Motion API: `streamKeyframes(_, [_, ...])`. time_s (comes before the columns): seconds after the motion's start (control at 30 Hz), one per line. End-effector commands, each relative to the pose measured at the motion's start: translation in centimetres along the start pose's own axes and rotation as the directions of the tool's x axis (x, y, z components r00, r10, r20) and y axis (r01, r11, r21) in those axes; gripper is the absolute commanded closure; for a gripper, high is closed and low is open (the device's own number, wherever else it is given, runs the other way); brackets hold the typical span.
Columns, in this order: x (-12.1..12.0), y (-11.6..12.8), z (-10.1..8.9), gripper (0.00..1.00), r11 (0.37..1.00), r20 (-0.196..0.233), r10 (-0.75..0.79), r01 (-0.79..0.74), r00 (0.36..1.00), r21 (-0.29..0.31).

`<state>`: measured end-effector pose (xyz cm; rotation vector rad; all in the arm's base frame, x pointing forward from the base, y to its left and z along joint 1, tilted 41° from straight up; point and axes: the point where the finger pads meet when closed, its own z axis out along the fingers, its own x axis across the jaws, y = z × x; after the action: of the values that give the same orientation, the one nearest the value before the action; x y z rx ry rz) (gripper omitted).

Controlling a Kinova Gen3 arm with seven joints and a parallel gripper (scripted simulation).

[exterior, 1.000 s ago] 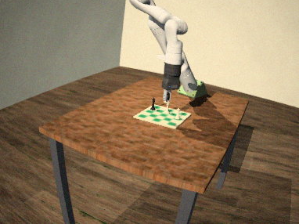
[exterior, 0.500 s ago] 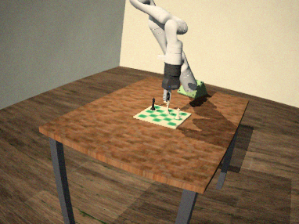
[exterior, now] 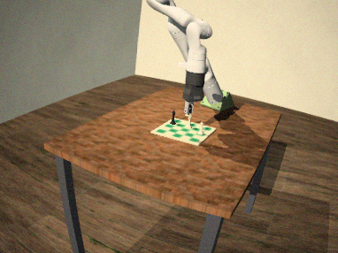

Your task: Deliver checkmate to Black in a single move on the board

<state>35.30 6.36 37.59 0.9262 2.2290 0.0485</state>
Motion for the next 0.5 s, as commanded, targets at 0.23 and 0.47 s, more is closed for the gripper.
streamKeyframes(0.23, [-0.2,-0.4,-0.2,1.0,1.0,-0.002,-0.016,0.016,1.0,0.003])
streamKeyframes(0.47, [-6.0,-7.5,-0.2,1.0,0.998,-0.006,0.064,-0.064,0.998,0.009])
